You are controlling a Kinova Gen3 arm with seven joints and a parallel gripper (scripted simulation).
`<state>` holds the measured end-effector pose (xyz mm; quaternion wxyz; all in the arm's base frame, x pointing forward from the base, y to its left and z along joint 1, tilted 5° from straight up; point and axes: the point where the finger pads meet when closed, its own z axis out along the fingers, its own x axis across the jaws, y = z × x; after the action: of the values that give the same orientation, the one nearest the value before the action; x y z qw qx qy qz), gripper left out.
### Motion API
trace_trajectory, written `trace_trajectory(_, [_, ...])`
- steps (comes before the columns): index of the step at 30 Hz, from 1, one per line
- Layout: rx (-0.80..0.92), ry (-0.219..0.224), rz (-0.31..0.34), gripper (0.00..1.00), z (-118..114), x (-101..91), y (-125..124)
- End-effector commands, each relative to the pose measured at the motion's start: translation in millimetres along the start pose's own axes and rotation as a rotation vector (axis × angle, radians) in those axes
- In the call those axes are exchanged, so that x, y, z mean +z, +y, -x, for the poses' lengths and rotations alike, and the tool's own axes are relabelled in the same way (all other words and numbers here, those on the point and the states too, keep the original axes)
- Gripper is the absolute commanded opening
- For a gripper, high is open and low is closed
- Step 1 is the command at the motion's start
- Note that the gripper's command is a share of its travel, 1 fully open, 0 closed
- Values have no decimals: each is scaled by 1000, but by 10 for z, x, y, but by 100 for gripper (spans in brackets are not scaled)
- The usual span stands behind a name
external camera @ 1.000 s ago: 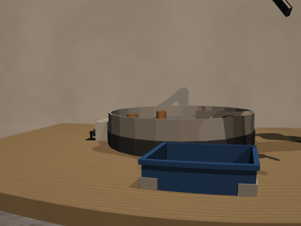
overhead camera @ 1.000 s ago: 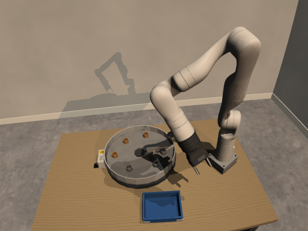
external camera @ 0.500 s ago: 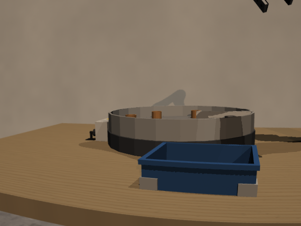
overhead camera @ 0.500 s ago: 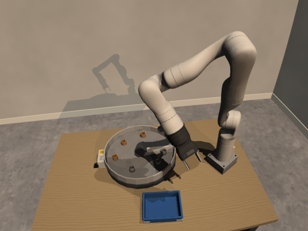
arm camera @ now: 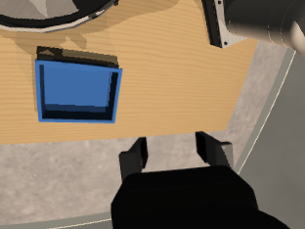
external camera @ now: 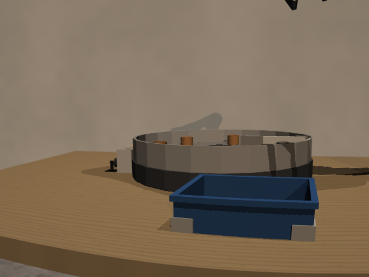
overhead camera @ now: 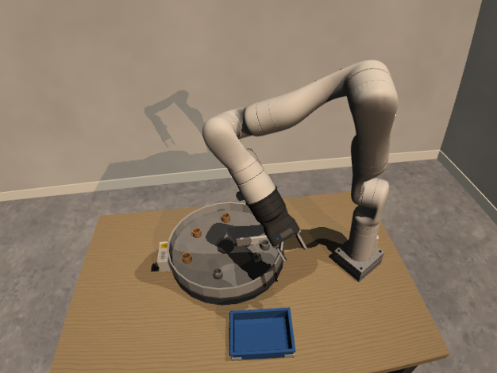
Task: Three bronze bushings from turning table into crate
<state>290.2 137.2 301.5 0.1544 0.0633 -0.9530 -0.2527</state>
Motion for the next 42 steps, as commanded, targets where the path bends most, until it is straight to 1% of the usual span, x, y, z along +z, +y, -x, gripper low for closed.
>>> trace_trajectory(1, [-1,-1,1,100,48,-101,-48])
trace_trajectory(5, [-1,-1,1,100,240,-490,-248])
trace_trajectory(17, [-1,-1,1,100,240,-490,-248])
trace_trajectory(22, [-5,-1,1,100,476,-976,-485])
trace_trajectory(34, [-5,-1,1,100,476,-976,-485])
trace_trajectory(39, [-9,-1,1,100,714,-1461,-720])
trace_trajectory(42, [-9,-1,1,100,714,-1461,-720])
